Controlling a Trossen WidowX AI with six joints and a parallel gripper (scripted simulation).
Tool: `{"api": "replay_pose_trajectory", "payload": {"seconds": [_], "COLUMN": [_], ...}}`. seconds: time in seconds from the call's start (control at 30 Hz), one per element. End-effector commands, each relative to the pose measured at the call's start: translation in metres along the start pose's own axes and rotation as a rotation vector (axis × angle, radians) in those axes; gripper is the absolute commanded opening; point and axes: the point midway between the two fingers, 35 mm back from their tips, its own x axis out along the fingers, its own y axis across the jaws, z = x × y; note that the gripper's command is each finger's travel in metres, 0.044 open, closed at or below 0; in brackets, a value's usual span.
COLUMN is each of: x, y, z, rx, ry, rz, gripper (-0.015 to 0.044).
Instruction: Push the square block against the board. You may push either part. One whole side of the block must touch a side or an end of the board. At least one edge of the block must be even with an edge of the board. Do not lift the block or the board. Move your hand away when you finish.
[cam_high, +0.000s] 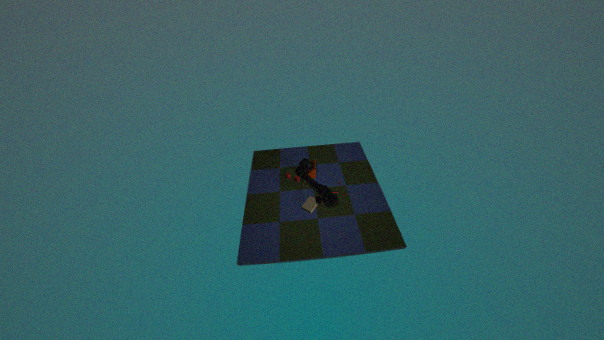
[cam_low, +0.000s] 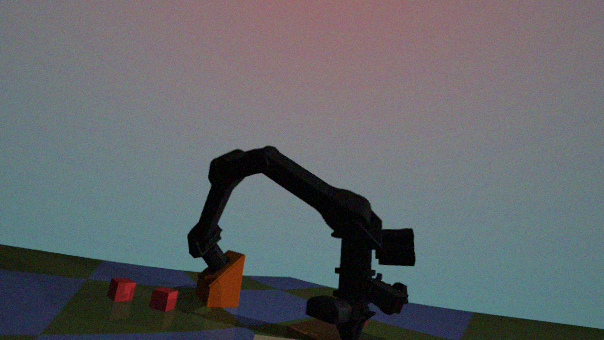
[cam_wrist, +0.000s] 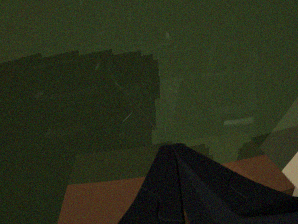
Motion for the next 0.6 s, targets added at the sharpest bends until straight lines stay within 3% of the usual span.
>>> {"api": "replay_pose_trajectory", "payload": {"seconds": [0.0, 0.57], "x": [0.0, 0.0], "y": [0.0, 0.0], "z": [-0.005, -0.018], "rx": [0.003, 0.002], "ry": [0.002, 0.002], "rz": [-0.001, -0.001], "gripper": [0.0, 0.0]}}
